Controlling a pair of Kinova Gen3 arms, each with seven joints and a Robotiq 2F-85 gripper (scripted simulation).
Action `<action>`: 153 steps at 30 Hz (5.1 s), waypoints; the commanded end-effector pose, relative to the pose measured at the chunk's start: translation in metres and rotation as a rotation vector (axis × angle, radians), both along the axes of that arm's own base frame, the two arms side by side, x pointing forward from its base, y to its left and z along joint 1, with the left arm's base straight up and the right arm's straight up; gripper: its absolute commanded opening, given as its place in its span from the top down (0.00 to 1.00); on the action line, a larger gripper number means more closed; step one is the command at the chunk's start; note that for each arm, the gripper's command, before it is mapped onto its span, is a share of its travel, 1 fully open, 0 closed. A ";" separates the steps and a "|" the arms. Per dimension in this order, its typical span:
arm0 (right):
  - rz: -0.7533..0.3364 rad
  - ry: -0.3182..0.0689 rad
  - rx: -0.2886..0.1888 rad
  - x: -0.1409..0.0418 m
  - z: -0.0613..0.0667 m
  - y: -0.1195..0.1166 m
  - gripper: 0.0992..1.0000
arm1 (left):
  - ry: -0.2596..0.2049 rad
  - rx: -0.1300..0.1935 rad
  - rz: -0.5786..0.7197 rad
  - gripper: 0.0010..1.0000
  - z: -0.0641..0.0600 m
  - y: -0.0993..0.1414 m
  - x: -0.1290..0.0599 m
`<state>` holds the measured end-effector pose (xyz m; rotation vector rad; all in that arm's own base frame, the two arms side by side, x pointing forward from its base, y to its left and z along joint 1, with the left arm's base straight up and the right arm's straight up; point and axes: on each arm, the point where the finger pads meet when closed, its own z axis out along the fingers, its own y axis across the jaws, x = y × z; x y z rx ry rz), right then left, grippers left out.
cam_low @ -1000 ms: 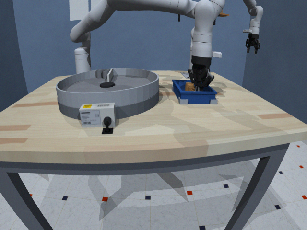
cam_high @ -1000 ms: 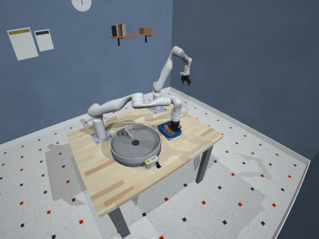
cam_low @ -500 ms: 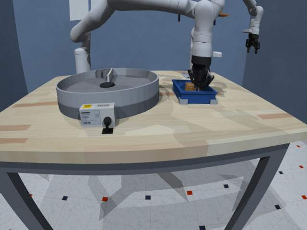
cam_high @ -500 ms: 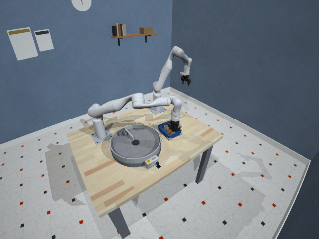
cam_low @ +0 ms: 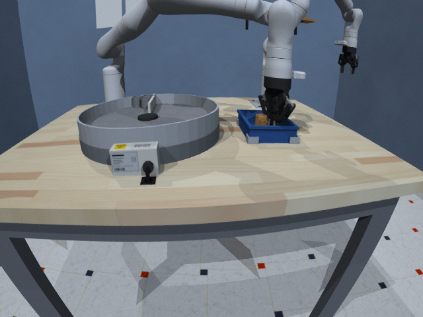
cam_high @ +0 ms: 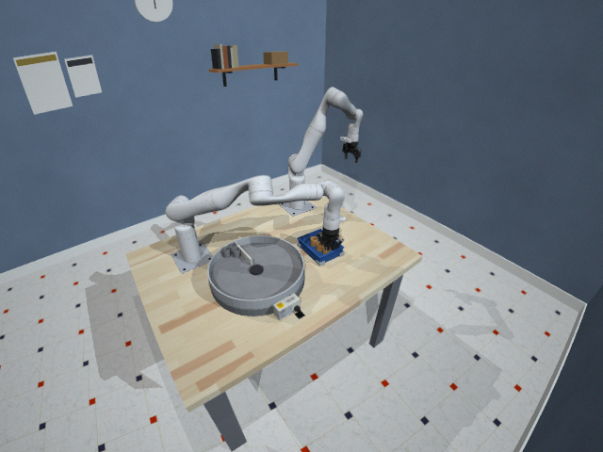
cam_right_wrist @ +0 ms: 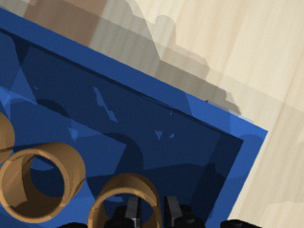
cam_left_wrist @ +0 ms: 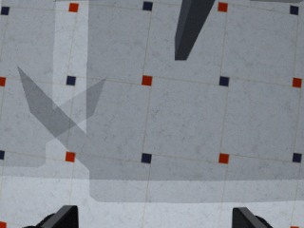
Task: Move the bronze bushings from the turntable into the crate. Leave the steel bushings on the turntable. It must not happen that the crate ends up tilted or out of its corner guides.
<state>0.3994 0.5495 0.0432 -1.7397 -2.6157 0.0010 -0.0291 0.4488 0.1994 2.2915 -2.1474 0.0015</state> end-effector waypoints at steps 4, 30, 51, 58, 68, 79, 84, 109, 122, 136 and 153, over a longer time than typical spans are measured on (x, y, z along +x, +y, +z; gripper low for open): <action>0.000 -0.002 0.002 0.000 0.002 0.001 0.86 | 0.000 0.002 0.000 0.00 0.001 0.000 0.000; 0.000 -0.002 0.002 0.000 0.010 0.001 0.86 | 0.000 0.002 0.000 0.00 0.001 0.000 0.000; 0.000 -0.002 0.002 0.000 0.087 0.000 0.86 | 0.000 0.002 0.000 0.00 0.001 0.000 0.000; 0.000 -0.002 0.002 0.000 0.095 0.000 0.86 | 0.000 0.002 0.000 0.00 0.001 0.000 0.000; 0.000 -0.002 0.002 0.000 0.096 0.000 0.86 | 0.000 0.002 0.000 0.00 0.001 0.000 0.000; 0.000 -0.002 0.002 0.000 0.096 0.000 0.86 | 0.000 0.002 0.000 0.00 0.001 0.000 0.000; 0.000 -0.002 0.002 0.000 0.096 0.000 0.86 | 0.000 0.002 0.000 0.00 0.001 0.000 0.000; 0.000 -0.002 0.002 0.000 0.096 0.000 0.86 | 0.000 0.002 0.000 0.00 0.001 0.000 0.000; 0.000 -0.002 0.002 0.000 0.096 0.000 0.86 | 0.000 0.002 0.000 0.00 0.001 0.000 0.000; 0.000 -0.002 0.002 0.000 0.103 0.000 0.00 | 0.000 0.002 0.000 0.00 0.001 0.000 0.000; 0.000 -0.002 0.002 0.000 0.178 0.000 0.00 | 0.000 0.002 0.000 0.00 0.001 0.000 0.000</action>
